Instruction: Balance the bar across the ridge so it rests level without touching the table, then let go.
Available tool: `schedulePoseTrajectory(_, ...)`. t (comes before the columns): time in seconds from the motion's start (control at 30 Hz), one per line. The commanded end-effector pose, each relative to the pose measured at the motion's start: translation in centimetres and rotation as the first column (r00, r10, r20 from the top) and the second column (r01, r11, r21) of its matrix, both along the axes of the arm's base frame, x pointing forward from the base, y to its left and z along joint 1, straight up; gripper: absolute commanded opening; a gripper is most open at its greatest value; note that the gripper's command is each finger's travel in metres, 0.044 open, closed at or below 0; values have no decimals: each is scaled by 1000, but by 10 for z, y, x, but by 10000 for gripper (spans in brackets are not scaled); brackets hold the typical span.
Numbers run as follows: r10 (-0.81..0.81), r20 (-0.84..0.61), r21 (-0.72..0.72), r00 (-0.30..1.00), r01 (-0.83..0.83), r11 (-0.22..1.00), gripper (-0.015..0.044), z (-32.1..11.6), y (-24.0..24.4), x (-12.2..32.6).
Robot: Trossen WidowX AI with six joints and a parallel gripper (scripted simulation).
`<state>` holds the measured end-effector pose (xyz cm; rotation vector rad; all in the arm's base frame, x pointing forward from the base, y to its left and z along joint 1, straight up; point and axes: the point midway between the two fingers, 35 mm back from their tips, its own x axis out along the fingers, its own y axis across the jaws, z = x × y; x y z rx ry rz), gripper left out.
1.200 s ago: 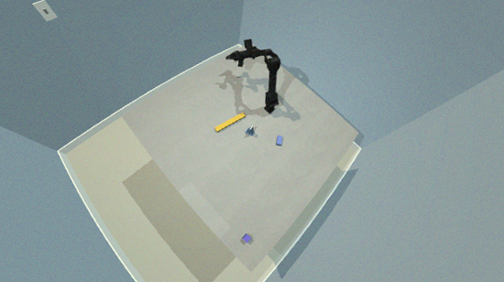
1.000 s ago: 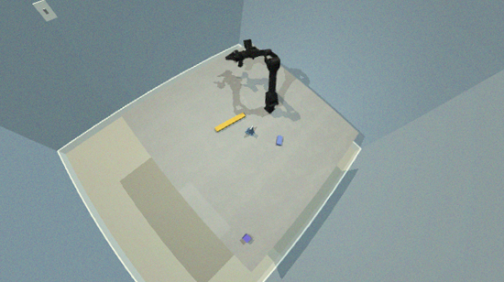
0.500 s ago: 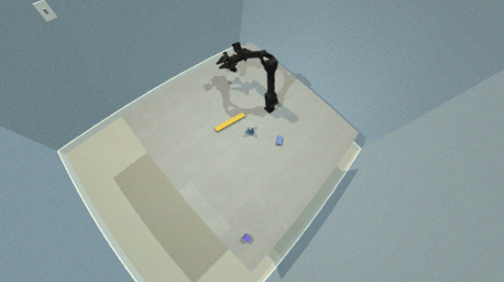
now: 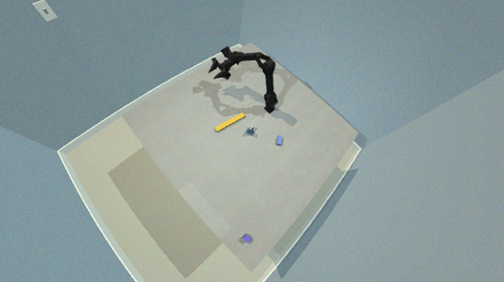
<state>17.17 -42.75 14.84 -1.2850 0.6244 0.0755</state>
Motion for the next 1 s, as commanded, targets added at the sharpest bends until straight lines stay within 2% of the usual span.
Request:
schedulePoseTrajectory(0.0, -17, -11, 83, 1000, 18, 996, 315, 0, 7, 17)
schedulePoseTrajectory(0.43, -63, -104, 379, 993, 98, 920, 315, -14, 52, 78)
schedulePoseTrajectory(0.77, -74, -199, 531, 977, 171, 830, 315, -19, 96, 117)
schedulePoseTrajectory(0.97, -110, -289, 608, 951, 271, 746, 315, -24, 122, 134)
